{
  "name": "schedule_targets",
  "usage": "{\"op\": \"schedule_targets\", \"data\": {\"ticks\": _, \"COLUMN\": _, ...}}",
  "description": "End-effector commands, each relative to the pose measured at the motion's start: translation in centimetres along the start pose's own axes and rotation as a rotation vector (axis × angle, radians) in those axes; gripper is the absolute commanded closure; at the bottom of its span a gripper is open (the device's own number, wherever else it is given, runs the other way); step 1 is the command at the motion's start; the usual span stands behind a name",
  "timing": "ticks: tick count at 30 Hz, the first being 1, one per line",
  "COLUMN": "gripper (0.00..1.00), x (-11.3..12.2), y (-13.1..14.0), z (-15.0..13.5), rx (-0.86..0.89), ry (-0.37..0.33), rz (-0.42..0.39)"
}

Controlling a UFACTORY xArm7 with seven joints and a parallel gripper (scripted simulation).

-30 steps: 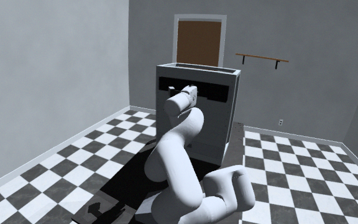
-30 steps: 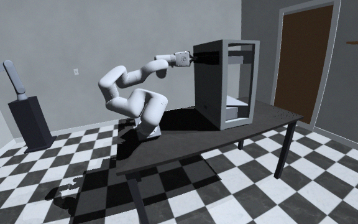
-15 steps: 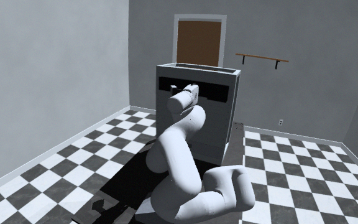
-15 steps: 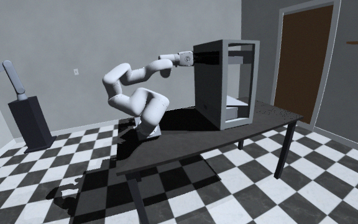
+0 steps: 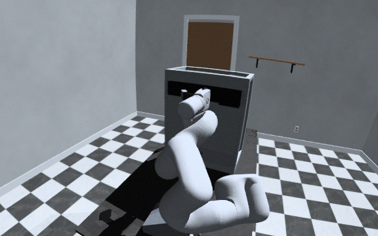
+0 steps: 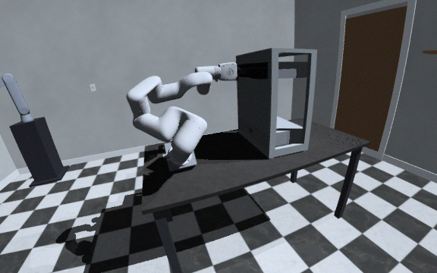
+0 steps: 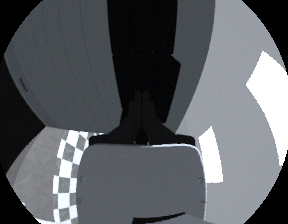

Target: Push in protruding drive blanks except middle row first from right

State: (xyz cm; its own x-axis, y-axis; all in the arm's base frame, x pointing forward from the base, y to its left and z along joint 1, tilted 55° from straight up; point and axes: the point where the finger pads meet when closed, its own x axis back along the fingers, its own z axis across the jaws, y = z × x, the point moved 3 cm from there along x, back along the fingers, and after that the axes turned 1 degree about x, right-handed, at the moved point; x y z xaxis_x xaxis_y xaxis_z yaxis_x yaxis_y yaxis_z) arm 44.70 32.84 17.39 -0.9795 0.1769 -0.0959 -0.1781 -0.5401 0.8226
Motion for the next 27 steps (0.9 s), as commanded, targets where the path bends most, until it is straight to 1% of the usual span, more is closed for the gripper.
{"op": "schedule_targets", "data": {"ticks": 1, "gripper": 1.0, "x": -0.1, "y": 0.0, "z": 0.2, "rx": -0.003, "ry": 0.003, "rz": 0.001}}
{"op": "schedule_targets", "data": {"ticks": 8, "gripper": 1.0, "x": -0.2, "y": 0.0, "z": 0.2, "rx": -0.003, "ry": 0.003, "rz": 0.001}}
{"op": "schedule_targets", "data": {"ticks": 15, "gripper": 1.0, "x": -1.1, "y": 0.0, "z": 0.2, "rx": -0.003, "ry": 0.003, "rz": 0.001}}
{"op": "schedule_targets", "data": {"ticks": 27, "gripper": 1.0, "x": -1.2, "y": 0.0, "z": 0.2, "rx": -0.003, "ry": 0.003, "rz": 0.001}}
